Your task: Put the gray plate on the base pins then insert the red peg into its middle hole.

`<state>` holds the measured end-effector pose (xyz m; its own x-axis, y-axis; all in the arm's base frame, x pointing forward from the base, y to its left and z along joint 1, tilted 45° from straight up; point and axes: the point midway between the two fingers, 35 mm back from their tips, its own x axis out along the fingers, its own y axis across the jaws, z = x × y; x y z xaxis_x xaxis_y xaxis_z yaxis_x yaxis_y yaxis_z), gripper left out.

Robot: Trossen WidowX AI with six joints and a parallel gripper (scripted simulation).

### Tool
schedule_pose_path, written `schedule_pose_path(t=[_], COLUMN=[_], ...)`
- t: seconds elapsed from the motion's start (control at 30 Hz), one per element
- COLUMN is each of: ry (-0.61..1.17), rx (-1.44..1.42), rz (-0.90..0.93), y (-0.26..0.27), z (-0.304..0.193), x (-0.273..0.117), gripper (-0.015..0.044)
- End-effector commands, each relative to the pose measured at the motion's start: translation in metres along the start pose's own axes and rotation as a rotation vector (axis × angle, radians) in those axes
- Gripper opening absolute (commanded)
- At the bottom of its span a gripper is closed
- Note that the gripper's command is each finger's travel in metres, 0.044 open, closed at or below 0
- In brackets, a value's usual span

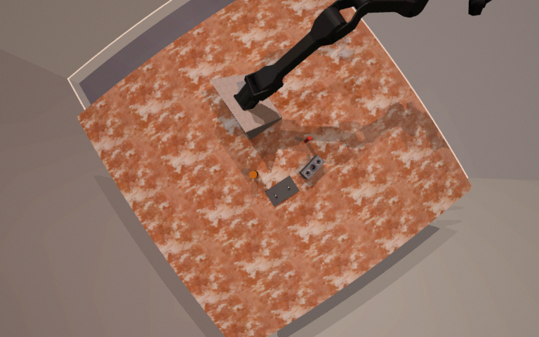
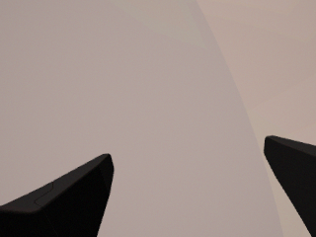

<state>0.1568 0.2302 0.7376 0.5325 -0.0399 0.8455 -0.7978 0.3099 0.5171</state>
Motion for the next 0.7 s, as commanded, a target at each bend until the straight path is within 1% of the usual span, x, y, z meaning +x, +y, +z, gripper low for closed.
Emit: schedule_pose_path(t=[0.0,0.03,0.13,0.3,0.5,0.67], ry=[0.000,0.004,0.068,0.221,0.415,0.578], rx=[0.000,-0.005,-0.066,-0.186,-0.338,-0.440], rz=[0.000,0.002,0.029,0.058,0.041,-0.010], y=[0.000,-0.001,-0.013,-0.051,-0.117,-0.183], z=[0.000,-0.002,-0.026,-0.075,-0.126,-0.154], x=[0.000,0.000,0.003,0.004,-0.001,-0.013], gripper=[0.0426,0.0440,0.0440,0.0440,0.0440,0.0440])
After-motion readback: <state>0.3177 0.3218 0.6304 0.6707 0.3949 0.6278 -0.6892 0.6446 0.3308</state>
